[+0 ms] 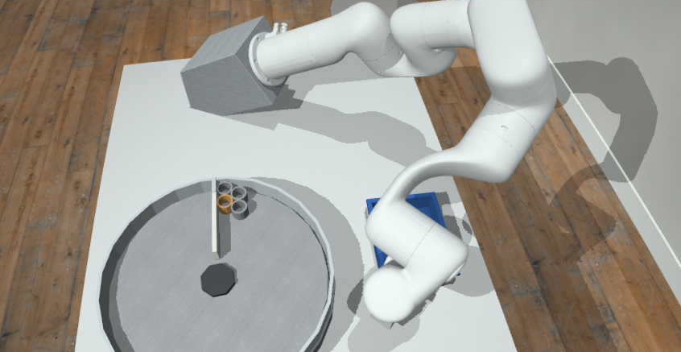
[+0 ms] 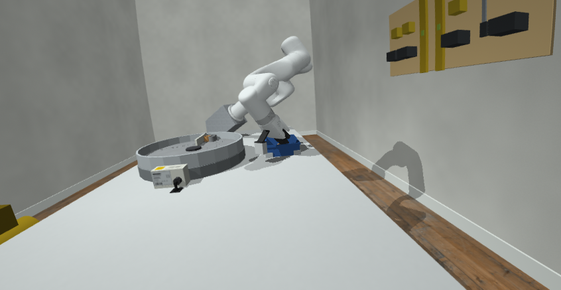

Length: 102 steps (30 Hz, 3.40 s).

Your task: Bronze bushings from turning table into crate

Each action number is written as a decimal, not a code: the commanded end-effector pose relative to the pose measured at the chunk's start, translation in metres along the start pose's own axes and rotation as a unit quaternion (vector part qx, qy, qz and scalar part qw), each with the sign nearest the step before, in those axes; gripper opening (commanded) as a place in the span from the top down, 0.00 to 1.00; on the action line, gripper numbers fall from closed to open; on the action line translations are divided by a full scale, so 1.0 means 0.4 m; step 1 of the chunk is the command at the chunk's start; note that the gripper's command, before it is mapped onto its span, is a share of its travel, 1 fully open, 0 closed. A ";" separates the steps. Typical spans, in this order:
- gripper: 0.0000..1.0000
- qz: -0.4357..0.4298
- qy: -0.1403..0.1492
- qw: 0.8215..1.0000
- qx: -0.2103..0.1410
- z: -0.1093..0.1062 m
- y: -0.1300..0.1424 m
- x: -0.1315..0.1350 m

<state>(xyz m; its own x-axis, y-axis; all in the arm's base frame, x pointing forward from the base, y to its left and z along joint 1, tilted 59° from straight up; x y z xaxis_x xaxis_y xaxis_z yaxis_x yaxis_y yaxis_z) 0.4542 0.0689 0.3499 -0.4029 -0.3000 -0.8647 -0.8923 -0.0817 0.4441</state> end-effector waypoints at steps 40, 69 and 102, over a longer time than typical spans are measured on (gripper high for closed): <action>0.89 -0.001 0.000 1.000 0.002 -0.003 -0.002 -0.001; 0.89 -0.001 0.000 1.000 0.002 -0.077 0.061 -0.007; 0.89 -0.001 0.000 1.000 0.002 -0.176 0.145 -0.015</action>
<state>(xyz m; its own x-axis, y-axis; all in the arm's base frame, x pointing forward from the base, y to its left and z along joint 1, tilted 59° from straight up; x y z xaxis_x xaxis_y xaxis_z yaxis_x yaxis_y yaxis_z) 0.4193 0.0008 0.3963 -0.4028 -0.3000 -0.8647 -0.8922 -0.0821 0.4441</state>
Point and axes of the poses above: the point where the finger pads meet when closed, its own z axis out along the fingers, its own x axis across the jaws, y = z × x, the point moved 7 cm from there along -z, back along the fingers, and after that the axes turned 6 degrees about -z, right-handed, at the moved point
